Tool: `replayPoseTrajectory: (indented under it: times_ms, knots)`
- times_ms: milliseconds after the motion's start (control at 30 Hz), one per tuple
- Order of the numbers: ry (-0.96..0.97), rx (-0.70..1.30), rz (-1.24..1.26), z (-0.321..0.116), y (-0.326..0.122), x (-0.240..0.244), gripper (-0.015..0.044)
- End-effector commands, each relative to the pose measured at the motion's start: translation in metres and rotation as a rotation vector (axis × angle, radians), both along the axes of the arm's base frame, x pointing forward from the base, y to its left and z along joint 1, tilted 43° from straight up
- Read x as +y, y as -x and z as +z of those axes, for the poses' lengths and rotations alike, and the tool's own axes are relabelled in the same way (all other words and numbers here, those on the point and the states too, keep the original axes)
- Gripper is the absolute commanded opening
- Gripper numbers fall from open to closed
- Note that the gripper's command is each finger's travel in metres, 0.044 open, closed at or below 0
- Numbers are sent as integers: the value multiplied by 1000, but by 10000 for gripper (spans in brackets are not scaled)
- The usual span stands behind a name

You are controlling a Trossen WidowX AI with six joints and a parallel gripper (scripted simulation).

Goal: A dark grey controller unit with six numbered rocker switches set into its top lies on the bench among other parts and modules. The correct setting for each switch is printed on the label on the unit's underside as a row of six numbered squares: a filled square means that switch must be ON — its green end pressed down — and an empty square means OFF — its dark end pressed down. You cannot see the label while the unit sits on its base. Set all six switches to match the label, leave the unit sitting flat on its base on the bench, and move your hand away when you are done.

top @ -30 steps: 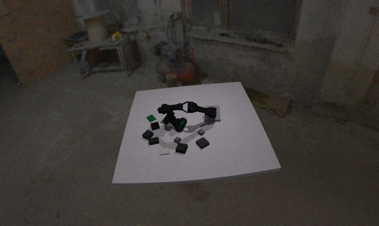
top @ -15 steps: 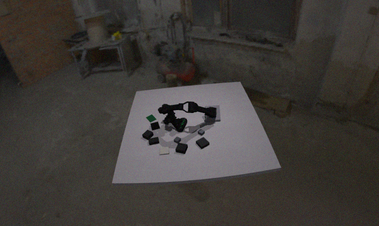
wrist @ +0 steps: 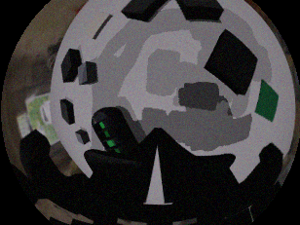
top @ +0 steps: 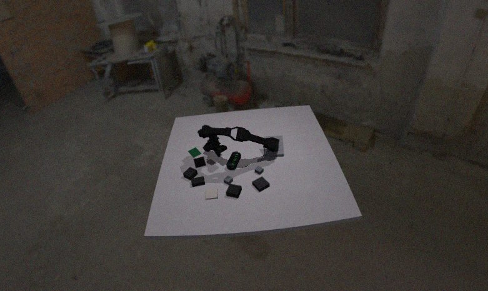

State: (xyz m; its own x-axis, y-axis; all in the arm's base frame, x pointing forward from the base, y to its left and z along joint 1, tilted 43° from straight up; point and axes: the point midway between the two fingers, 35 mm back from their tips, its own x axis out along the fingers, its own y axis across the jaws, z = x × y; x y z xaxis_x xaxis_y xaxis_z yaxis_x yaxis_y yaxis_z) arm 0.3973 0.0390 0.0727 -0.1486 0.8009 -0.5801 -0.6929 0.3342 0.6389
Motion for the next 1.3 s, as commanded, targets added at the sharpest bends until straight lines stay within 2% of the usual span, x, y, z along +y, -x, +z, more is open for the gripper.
replayPoseTrajectory:
  times_ms: [0,100,333,1267]
  knots:
    - [-1,-78,121,23,24,23,0]
    - [-5,-122,180,33,38,32,0]
    - [-4,-125,185,33,38,33,0]
    - [-2,-280,387,1,37,66,0]
